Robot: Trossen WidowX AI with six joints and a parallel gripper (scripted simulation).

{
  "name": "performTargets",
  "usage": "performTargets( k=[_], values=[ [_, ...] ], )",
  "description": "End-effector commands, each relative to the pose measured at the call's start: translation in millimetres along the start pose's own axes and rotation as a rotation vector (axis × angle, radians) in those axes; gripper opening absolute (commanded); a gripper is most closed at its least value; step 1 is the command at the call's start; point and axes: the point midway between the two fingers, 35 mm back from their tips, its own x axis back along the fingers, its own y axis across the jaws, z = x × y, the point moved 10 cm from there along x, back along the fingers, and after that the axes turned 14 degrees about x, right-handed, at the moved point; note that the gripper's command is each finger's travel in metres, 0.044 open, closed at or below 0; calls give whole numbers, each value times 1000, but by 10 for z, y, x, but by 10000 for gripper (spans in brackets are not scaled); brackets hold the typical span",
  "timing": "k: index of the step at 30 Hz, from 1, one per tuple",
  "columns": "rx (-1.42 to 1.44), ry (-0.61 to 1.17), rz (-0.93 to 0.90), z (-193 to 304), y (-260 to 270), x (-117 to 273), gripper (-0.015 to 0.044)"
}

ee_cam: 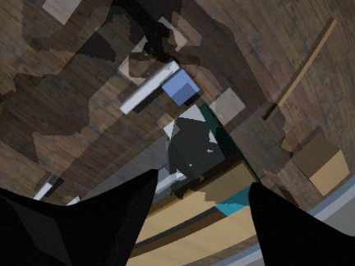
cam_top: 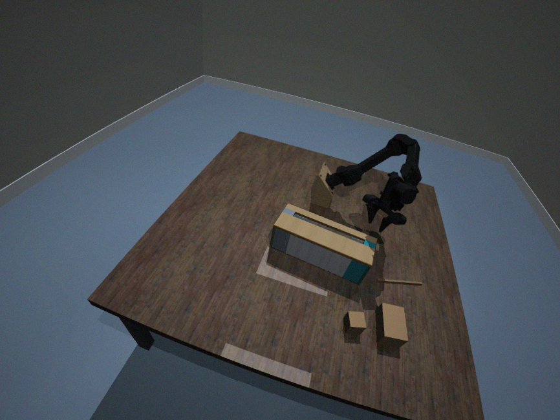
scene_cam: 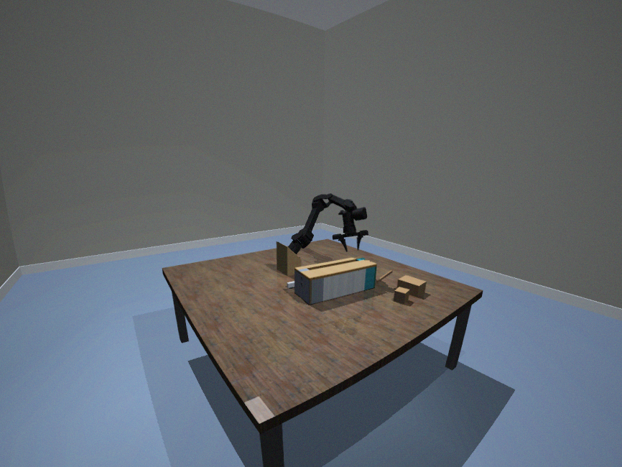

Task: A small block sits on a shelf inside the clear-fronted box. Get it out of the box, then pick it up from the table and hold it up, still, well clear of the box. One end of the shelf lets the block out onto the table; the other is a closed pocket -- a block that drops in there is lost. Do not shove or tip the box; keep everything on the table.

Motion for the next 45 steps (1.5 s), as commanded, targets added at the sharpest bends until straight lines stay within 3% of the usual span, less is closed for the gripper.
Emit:
performTargets(
  k=[1, 20, 28, 45],
  values=[
    [783, 116, 18, -238, -32, 102, 285],
    [784, 116, 17, -240, -30, 80, 285],
    [783, 116, 22, -481, 147, -761, 285],
    [782, 115, 22, -518, 155, -948, 285]
  ],
)
